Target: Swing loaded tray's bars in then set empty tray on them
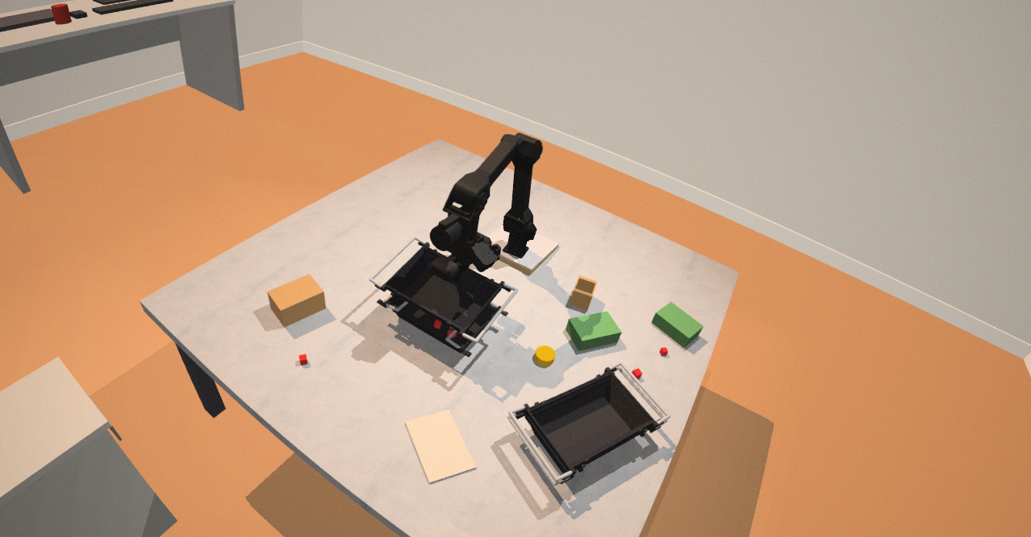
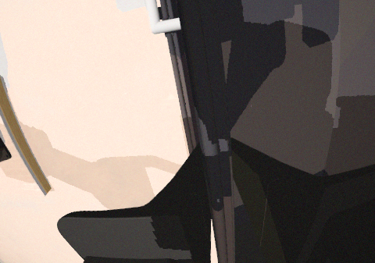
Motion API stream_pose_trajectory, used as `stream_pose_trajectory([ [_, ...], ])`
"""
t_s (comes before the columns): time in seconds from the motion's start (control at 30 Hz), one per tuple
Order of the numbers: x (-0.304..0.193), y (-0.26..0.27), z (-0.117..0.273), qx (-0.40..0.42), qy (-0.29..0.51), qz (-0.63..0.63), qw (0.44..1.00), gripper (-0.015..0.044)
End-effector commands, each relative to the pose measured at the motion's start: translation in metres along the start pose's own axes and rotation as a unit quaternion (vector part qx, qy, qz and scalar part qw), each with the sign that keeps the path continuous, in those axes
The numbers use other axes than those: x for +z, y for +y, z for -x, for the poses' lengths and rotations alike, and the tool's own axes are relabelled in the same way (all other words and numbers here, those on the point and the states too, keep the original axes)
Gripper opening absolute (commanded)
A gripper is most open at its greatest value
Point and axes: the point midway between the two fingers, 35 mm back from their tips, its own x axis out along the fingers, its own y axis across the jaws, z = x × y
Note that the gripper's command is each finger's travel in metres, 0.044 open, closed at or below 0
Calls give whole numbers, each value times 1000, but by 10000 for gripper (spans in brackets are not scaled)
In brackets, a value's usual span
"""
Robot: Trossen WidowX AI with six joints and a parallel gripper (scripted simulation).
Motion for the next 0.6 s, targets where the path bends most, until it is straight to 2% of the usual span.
stream_pose_trajectory([
  [0.0,0,4,-5,12,0,2,1000,0],
  [0.57,0,7,-12,12,0,2,1000,0],
])
